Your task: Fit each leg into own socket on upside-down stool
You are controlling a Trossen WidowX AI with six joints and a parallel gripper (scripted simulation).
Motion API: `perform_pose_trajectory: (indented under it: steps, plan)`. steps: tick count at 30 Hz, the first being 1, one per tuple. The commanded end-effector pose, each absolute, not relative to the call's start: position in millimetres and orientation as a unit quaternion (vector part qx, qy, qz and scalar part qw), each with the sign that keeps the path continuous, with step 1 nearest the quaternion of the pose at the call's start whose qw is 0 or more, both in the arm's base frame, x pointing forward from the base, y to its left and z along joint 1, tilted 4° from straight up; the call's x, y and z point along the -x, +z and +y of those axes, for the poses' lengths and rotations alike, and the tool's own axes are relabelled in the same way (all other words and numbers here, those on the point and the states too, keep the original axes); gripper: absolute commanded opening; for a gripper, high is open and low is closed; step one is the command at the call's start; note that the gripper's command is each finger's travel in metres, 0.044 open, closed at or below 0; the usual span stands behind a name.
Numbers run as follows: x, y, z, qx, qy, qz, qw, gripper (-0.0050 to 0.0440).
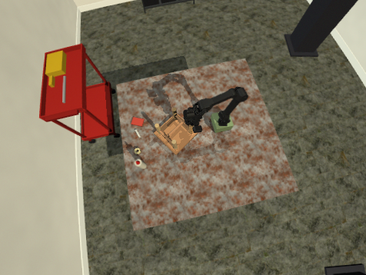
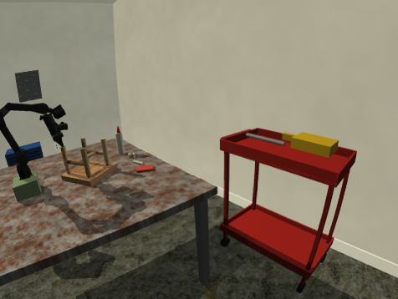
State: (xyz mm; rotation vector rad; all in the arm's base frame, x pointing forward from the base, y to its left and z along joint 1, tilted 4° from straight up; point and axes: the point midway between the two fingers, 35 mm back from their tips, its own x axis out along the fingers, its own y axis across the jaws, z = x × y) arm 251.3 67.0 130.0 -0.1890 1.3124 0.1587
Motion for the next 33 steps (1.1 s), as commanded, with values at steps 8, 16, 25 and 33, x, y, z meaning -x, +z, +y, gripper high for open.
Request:
perform_pose_trajectory:
  steps: [8,16,25,33]
  plan:
    - [-252.5,112.1,64.4,0.093,0.068,0.622,0.775,0.0000]
    - [-252.5,111.2,64.3,0.093,0.068,0.622,0.775,0.0000]
    - [-252.4,110.1,64.2,0.093,0.068,0.622,0.775,0.0000]
    - [-252.4,109.6,64.2,0.093,0.068,0.622,0.775,0.0000]
